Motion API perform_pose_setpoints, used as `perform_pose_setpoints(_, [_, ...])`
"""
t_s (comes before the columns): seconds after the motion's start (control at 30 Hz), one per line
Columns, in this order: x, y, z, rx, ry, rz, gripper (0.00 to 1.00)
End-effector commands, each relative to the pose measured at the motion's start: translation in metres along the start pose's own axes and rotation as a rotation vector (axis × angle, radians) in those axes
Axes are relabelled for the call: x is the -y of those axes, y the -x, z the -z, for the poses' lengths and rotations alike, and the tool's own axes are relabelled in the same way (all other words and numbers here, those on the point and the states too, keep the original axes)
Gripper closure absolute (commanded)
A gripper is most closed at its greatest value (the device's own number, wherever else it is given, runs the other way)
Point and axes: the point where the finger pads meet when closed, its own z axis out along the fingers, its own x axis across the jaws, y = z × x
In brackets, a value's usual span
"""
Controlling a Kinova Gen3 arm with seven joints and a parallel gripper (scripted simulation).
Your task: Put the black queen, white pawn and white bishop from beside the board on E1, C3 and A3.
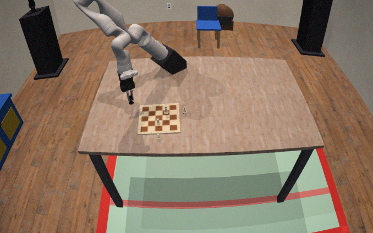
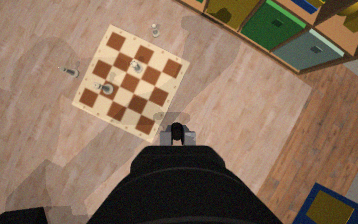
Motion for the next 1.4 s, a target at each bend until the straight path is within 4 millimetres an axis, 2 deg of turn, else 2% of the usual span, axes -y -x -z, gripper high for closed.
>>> perform_pose_setpoints(0.0, [0.004, 0.001, 0.006, 0.008, -0.017, -0.002, 1.0])
perform_pose_setpoints(0.97, [0.007, 0.002, 0.013, 0.007, -0.017, 0.002, 1.0])
perform_pose_setpoints(1.1, [0.031, 0.007, 0.018, -0.006, -0.016, 0.035, 1.0])
perform_pose_setpoints(1.2, [0.066, 0.02, 0.024, -0.019, -0.016, 0.087, 1.0])
perform_pose_setpoints(1.3, [0.109, 0.047, 0.029, -0.025, -0.017, 0.157, 1.0])
perform_pose_setpoints(1.37, [0.109, 0.047, 0.029, -0.025, -0.017, 0.157, 1.0])
